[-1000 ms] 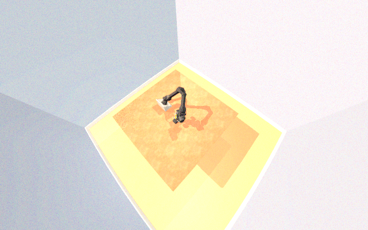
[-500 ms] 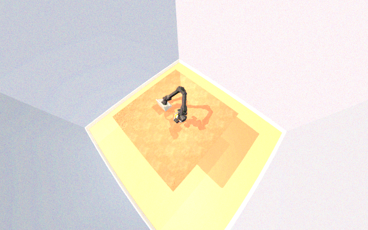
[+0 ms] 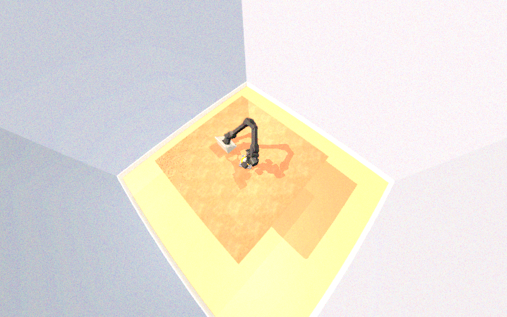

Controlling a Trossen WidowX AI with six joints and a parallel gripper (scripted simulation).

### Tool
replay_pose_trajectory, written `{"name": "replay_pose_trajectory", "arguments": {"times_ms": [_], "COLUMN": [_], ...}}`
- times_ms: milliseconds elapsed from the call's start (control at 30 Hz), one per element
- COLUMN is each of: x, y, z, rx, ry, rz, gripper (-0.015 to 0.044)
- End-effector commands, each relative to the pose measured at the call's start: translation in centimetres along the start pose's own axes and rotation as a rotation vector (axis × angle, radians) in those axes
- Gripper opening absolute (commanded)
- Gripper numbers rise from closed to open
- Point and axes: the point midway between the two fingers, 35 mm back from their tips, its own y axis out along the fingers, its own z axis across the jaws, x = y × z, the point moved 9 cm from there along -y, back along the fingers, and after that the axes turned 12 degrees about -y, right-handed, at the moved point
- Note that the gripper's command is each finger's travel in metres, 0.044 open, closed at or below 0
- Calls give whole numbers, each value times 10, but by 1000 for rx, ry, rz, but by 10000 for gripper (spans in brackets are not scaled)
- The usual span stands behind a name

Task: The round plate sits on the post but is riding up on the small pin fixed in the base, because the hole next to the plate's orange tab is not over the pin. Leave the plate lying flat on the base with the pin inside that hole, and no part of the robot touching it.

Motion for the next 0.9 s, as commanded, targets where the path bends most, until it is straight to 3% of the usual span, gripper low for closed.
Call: {"name": "replay_pose_trajectory", "arguments": {"times_ms": [0, 200, 467, 867], "x": [-1, -1, -6, -8], "y": [-1, -2, -42, -33], "z": [5, 7, 6, 4], "rx": [3, 3, 2, 10], "ry": [5, 5, 6, 22], "rz": [-3, -3, -2, 3], "gripper": [0, 0, 0, 0]}}
